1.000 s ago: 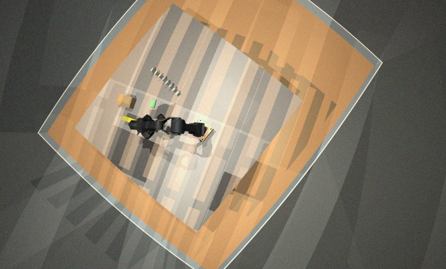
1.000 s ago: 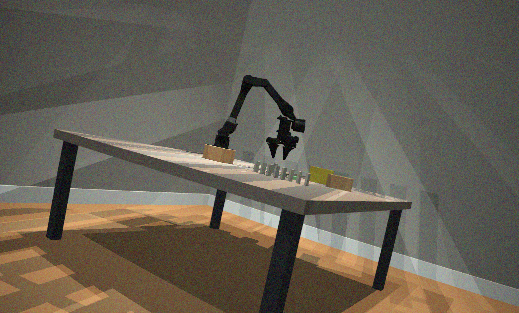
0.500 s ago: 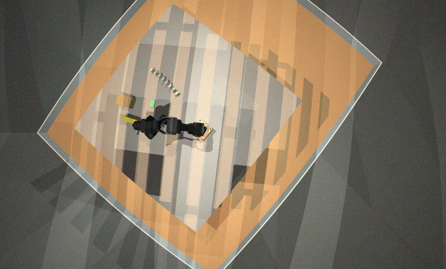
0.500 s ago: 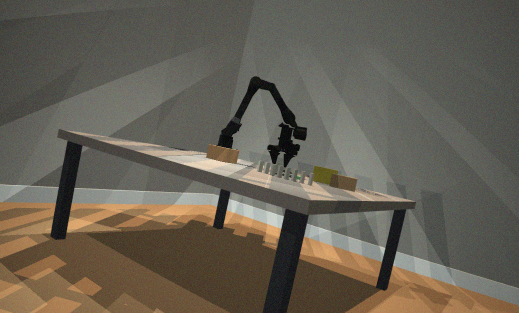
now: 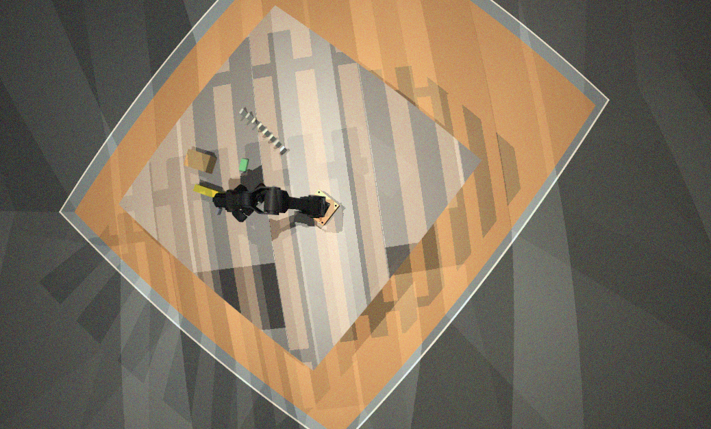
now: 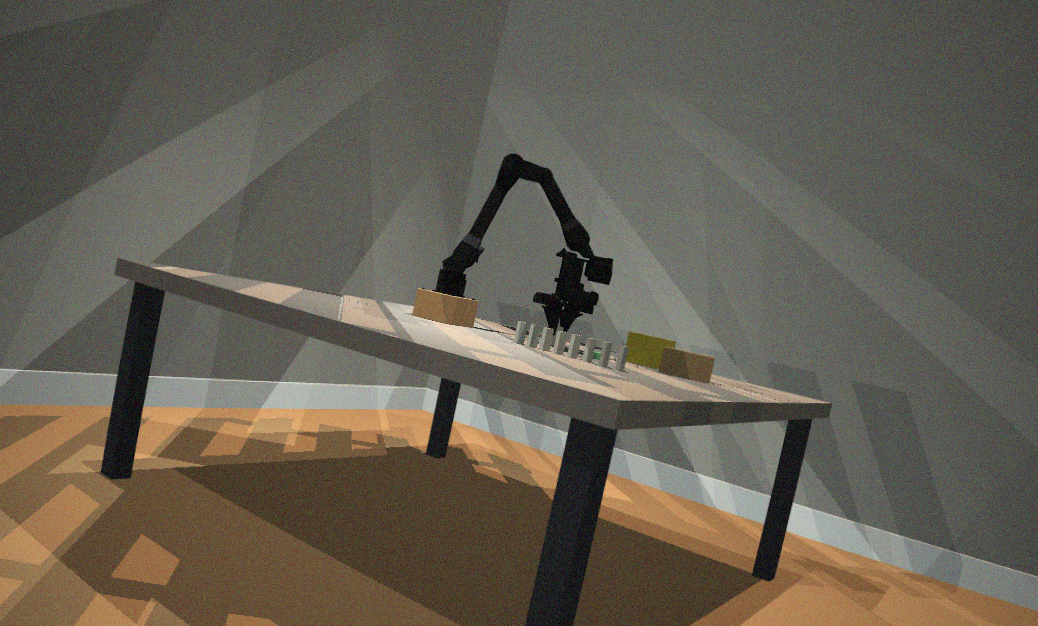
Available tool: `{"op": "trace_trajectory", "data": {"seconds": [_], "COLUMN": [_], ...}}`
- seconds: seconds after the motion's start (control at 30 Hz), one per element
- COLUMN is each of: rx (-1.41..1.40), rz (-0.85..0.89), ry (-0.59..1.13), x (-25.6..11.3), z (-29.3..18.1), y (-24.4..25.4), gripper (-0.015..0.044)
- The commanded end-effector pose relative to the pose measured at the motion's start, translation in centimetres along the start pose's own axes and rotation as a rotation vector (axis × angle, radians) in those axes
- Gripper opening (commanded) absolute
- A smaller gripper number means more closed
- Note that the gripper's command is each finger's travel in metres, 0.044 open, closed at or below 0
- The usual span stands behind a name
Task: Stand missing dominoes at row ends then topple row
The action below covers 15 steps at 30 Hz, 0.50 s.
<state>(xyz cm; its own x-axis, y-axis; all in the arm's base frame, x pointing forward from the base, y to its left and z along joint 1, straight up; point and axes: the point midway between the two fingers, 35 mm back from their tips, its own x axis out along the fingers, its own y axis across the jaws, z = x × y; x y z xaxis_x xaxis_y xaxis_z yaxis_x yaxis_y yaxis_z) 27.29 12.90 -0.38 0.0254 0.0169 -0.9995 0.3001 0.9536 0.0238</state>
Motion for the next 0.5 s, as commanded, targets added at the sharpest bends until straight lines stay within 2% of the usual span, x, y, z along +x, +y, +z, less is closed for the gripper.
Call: {"op": "trace_trajectory", "data": {"seconds": [0.0, 0.3, 0.37, 0.47], "rx": [0.004, 0.004, 0.003, 0.002], "rz": [-0.003, -0.003, -0.002, 0.000], "ry": [-0.003, -0.003, -0.003, -0.002], "x": [0.1, -0.2, -2.2, -7.4], "z": [0.0, 0.1, 0.4, 0.7], "y": [-0.1, 0.0, 0.3, 0.6], "gripper": [0.0107, 0.0107, 0.0107, 0.0107]}}
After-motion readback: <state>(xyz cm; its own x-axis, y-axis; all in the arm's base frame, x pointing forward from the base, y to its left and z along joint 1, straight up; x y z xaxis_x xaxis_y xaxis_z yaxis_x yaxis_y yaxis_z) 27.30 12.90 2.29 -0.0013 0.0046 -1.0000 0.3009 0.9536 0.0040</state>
